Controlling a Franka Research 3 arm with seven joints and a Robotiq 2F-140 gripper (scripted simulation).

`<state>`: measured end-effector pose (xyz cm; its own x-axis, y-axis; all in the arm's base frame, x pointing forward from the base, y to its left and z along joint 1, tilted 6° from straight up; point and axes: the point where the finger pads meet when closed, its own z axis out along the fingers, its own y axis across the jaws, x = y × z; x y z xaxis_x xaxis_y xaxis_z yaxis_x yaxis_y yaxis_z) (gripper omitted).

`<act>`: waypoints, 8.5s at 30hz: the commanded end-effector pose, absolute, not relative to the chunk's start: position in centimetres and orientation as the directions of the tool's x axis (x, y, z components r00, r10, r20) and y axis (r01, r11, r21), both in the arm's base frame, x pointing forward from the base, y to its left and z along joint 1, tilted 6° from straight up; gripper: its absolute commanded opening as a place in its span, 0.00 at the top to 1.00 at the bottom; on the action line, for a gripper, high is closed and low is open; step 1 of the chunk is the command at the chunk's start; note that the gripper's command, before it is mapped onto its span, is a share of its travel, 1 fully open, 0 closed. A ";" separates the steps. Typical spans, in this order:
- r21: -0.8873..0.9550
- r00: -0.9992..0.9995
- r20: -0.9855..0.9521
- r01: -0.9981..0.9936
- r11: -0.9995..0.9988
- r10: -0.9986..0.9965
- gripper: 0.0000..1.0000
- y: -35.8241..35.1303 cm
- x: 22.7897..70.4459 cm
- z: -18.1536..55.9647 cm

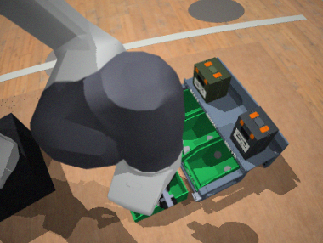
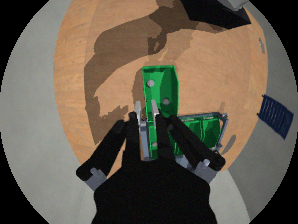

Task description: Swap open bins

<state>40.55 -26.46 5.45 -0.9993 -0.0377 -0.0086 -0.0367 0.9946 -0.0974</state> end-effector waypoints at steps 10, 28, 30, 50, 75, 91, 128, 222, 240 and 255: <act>-0.099 -0.999 -0.014 -0.045 0.994 -0.047 0.85 -26.7 40.8 3.7; -0.099 -0.999 -0.014 -0.045 0.994 -0.047 0.85 -27.0 40.8 0.6; -0.099 -0.999 -0.014 -0.045 0.994 -0.047 0.85 -27.0 40.8 0.3; -0.099 -0.999 -0.014 -0.045 0.994 -0.047 0.85 -27.1 40.9 -0.7; -0.099 -0.999 -0.014 -0.045 0.994 -0.047 0.85 -27.2 41.0 -0.6; -0.099 -0.999 -0.014 -0.045 0.994 -0.047 0.85 -27.2 41.0 -0.6; -0.099 -0.999 -0.014 -0.045 0.994 -0.047 0.85 -27.2 40.9 -0.7; -0.099 -0.999 -0.014 -0.045 0.994 -0.047 1.00 -27.6 41.0 -5.0; -0.099 -0.999 -0.014 -0.045 0.994 -0.047 1.00 -27.6 41.0 -5.0; -0.099 -0.999 -0.014 -0.045 0.994 -0.047 1.00 -27.5 40.9 -4.4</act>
